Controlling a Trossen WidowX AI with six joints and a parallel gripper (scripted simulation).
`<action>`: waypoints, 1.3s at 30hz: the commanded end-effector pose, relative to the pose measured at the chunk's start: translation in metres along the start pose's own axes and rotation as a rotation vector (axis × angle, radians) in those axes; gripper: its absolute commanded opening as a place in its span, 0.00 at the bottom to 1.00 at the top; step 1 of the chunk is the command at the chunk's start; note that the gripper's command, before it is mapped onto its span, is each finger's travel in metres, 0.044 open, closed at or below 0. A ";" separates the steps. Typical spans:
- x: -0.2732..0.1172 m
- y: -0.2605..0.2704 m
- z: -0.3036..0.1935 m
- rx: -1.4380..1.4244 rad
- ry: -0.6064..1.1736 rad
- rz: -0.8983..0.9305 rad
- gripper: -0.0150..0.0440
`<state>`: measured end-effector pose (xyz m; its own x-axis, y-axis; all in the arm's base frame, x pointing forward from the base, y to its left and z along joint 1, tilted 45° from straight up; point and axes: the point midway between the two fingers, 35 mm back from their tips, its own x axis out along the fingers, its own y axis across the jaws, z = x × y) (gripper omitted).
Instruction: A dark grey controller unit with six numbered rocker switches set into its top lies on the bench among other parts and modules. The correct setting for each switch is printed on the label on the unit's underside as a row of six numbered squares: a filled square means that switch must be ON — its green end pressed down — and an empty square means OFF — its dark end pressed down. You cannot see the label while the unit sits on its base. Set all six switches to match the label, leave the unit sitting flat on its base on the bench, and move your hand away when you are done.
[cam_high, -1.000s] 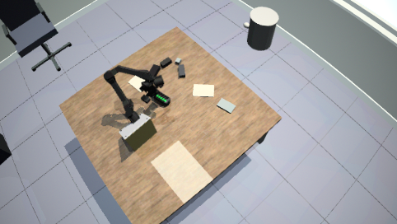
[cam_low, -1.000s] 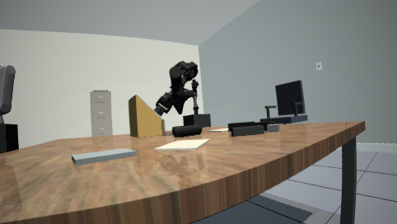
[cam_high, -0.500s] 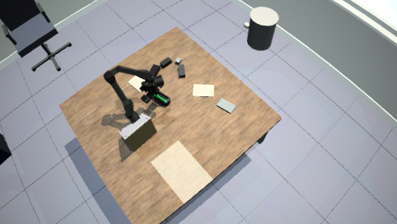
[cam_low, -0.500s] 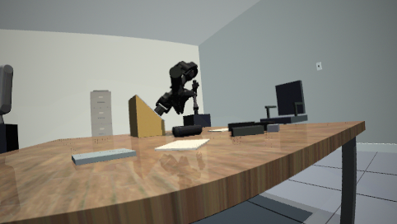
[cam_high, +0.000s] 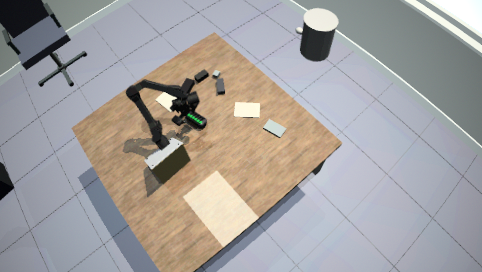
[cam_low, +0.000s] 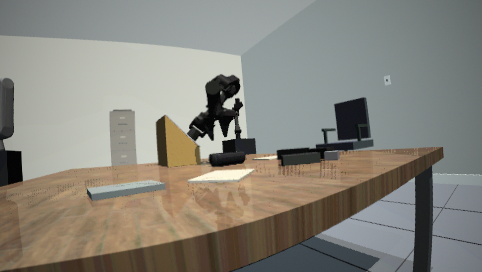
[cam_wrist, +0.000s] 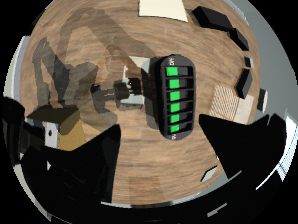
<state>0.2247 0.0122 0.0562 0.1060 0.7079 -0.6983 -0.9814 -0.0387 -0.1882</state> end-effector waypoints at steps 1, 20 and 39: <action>0.012 0.003 -0.013 0.010 -0.001 -0.045 0.82; 0.045 0.014 -0.050 -0.006 0.009 -0.218 0.25; 0.067 0.014 -0.052 -0.005 0.012 -0.216 0.25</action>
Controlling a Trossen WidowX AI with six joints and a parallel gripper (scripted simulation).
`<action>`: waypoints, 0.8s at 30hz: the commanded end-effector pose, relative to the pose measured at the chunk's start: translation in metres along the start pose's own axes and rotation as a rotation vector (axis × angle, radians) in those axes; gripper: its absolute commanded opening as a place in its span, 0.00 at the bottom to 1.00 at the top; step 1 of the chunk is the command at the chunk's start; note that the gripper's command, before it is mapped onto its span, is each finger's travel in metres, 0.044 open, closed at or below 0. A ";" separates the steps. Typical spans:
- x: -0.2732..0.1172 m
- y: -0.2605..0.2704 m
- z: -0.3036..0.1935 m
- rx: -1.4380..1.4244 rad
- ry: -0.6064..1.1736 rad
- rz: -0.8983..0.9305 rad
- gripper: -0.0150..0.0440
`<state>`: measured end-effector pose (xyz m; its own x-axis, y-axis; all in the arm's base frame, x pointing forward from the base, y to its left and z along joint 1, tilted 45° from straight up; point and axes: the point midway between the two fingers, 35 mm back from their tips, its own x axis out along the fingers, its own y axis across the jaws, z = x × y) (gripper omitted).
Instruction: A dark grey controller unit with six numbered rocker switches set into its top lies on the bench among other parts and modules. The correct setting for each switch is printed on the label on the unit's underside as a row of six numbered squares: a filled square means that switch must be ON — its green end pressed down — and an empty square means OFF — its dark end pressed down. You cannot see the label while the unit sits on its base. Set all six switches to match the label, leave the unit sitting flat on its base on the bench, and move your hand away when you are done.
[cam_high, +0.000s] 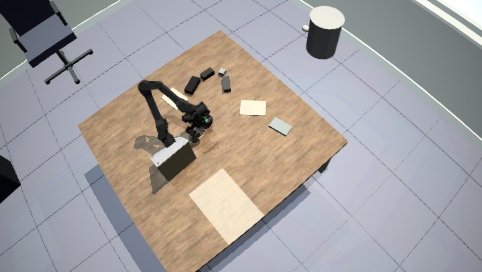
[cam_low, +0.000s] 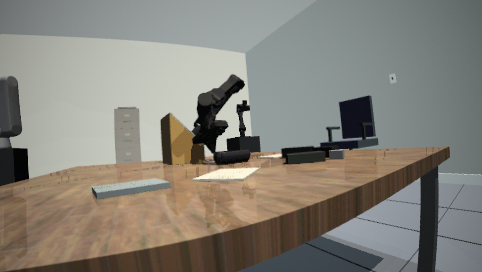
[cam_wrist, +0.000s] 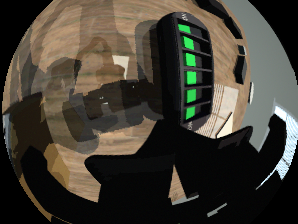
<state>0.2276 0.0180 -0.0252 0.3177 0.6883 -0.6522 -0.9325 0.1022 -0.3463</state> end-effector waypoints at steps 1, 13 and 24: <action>0.007 0.004 0.000 0.011 -0.004 0.001 0.25; 0.025 0.010 0.002 0.012 -0.006 0.000 0.25; 0.035 0.014 0.004 0.012 -0.010 -0.001 0.25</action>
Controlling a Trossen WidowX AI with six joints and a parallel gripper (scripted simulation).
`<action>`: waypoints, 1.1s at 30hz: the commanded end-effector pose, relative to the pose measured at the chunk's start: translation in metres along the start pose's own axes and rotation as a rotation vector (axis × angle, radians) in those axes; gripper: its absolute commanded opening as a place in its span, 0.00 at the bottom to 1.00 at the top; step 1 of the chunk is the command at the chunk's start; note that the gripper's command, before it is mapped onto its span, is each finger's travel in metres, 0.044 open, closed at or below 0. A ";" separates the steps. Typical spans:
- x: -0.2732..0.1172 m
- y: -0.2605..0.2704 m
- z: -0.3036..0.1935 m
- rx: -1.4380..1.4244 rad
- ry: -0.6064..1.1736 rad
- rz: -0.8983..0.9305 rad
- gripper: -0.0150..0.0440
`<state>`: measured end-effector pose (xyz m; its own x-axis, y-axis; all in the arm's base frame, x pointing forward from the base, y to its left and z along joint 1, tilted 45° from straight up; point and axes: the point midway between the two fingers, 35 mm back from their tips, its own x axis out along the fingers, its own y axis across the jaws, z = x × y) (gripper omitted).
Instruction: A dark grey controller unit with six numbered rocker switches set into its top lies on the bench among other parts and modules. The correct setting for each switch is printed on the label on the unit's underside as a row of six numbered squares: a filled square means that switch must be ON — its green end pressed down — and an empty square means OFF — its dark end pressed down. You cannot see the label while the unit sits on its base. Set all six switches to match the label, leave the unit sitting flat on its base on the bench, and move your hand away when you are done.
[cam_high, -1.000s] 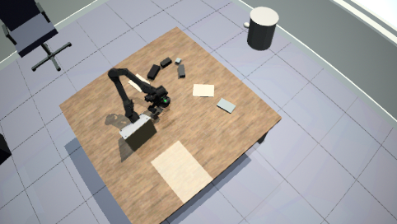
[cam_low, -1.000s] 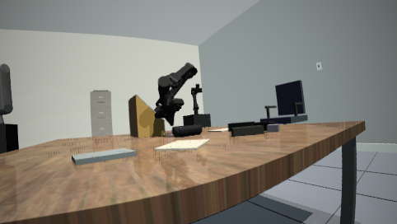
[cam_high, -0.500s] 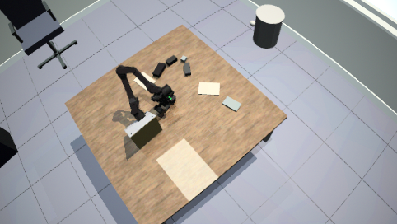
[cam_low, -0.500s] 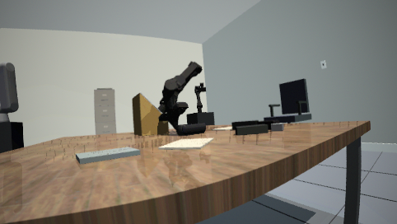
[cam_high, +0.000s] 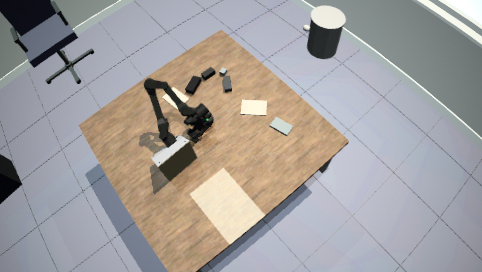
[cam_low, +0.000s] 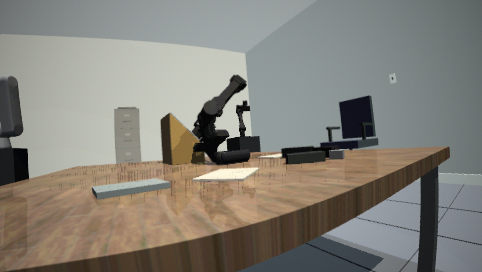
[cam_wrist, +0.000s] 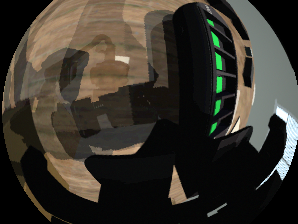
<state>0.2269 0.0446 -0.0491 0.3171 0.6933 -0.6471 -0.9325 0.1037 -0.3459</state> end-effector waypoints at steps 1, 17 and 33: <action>0.002 0.002 0.001 0.011 -0.003 0.000 0.25; 0.003 -0.004 0.001 0.010 -0.003 0.000 0.25; 0.005 -0.010 0.001 0.010 -0.003 -0.001 0.25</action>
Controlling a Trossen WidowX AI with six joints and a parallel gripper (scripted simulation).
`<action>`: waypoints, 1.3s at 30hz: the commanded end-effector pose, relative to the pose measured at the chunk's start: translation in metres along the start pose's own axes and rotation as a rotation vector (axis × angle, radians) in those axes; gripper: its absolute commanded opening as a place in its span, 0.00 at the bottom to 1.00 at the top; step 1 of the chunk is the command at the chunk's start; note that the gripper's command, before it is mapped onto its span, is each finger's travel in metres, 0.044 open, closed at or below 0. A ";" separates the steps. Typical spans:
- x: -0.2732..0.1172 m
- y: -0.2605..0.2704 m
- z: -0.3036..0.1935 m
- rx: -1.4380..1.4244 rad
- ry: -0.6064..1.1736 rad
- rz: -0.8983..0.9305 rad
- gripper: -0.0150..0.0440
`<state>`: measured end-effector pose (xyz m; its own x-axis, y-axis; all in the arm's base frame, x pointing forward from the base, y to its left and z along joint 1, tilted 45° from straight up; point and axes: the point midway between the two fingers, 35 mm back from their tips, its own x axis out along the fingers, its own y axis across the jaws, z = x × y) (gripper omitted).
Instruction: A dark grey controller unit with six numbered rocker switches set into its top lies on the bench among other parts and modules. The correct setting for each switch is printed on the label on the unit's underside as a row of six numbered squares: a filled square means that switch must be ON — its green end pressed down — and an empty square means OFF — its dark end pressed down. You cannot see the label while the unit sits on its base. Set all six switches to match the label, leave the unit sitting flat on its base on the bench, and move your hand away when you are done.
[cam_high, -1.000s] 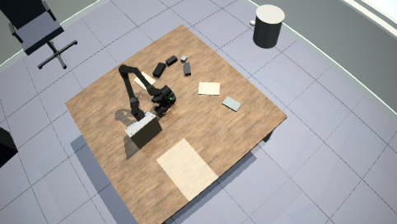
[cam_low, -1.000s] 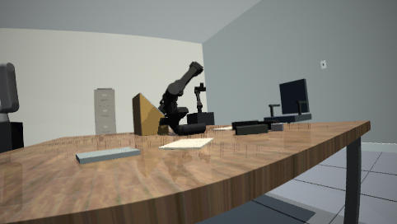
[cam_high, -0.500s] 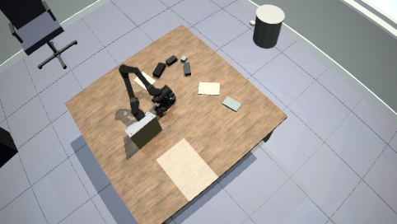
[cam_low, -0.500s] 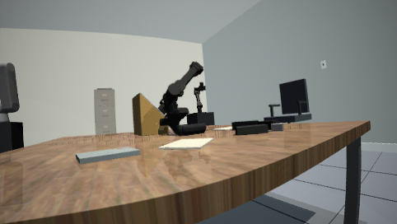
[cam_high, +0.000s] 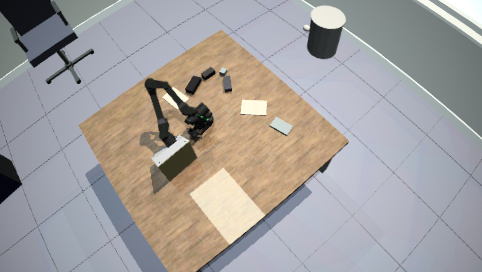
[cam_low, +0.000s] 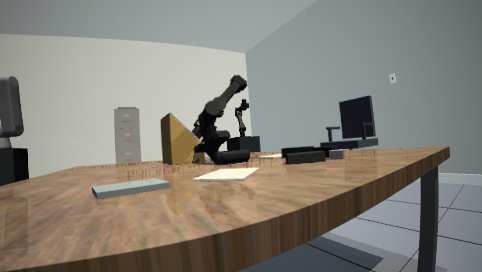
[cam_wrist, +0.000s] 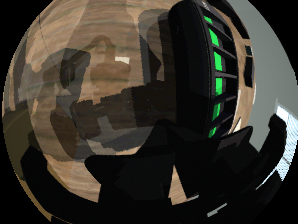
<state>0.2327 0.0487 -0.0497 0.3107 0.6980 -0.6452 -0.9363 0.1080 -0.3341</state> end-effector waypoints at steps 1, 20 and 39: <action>0.000 -0.005 -0.001 -0.002 0.003 -0.007 0.25; 0.004 -0.018 -0.002 -0.002 0.003 -0.007 0.25; 0.011 -0.042 -0.002 -0.003 0.003 -0.008 0.25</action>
<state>0.2618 0.0503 -0.0480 0.3028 0.6948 -0.6524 -0.9420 0.1142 -0.3157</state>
